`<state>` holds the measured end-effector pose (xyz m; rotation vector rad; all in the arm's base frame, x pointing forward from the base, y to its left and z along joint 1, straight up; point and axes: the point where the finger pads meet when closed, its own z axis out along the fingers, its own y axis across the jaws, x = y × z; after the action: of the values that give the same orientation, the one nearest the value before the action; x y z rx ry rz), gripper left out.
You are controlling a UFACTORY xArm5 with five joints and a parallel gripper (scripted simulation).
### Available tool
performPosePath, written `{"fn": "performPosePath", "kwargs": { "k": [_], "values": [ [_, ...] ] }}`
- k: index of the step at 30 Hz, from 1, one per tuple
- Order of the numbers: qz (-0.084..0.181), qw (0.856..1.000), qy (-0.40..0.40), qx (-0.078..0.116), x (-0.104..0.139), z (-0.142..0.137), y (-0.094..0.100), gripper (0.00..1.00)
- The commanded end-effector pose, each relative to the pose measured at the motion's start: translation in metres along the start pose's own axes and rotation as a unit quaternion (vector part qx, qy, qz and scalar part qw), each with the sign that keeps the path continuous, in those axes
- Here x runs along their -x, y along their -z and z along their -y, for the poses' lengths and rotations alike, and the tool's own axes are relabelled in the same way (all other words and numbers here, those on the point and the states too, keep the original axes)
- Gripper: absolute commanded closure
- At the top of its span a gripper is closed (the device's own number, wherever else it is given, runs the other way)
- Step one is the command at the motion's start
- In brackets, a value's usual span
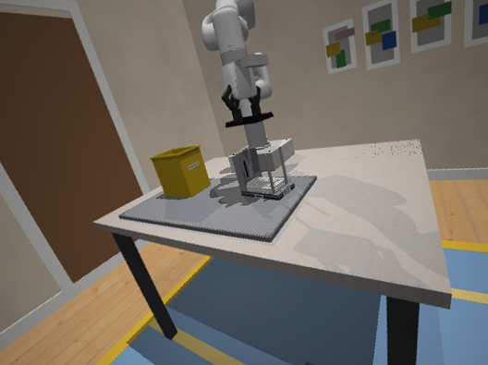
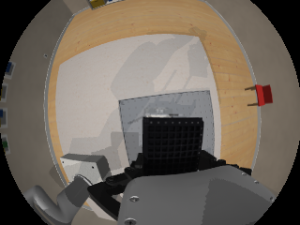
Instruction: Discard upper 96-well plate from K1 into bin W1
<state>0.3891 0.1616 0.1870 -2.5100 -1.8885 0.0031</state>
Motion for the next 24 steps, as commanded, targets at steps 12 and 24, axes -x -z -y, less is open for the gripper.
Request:
{"fn": "performPosePath", "kwargs": {
  "k": [12,24],
  "values": [
    [-0.001,0.997,0.075,0.002,0.039,-0.007,0.0,1.0],
    [-0.001,0.997,0.075,0.001,0.072,-0.012,-0.002,1.0]
  ]
}}
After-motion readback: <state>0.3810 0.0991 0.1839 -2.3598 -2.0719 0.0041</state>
